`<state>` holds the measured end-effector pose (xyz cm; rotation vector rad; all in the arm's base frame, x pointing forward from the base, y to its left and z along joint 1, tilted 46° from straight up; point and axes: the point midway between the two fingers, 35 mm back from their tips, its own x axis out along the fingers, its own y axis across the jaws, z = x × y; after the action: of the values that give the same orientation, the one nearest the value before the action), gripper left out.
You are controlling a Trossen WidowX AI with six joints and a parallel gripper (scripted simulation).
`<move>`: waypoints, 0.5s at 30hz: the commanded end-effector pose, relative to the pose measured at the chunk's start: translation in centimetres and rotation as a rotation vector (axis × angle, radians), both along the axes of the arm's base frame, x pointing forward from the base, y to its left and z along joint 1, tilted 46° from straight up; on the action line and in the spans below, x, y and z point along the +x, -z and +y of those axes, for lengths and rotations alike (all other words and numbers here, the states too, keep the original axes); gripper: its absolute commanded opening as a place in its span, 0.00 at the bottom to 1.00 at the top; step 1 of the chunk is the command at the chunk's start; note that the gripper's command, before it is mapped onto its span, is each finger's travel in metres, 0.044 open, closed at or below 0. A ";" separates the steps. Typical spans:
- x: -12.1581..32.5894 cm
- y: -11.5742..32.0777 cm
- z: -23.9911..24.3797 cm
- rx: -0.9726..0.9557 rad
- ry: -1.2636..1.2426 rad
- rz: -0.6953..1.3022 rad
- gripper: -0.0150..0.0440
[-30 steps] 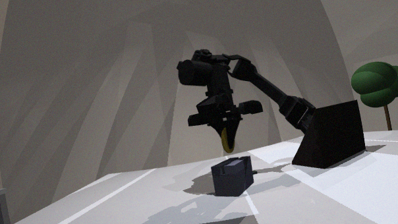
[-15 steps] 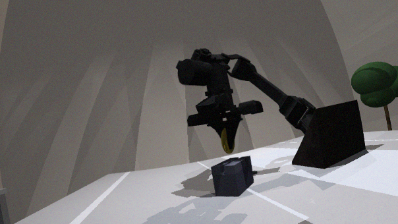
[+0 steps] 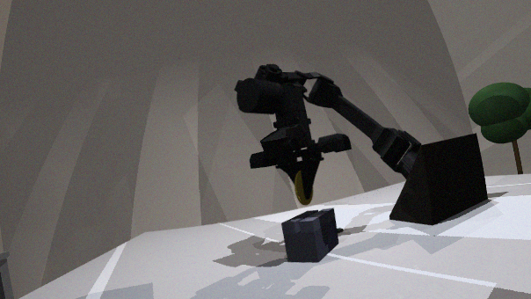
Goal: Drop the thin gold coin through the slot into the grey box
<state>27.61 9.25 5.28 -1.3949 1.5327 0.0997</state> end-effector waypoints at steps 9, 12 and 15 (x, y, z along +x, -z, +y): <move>-0.1 0.4 -0.5 -0.003 -0.009 0.009 0.25; -0.1 0.5 -0.6 -0.003 -0.009 0.009 0.25; 0.0 0.6 -0.7 -0.002 -0.008 0.008 0.25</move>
<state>27.58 8.83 4.83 -1.3958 1.5333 0.1087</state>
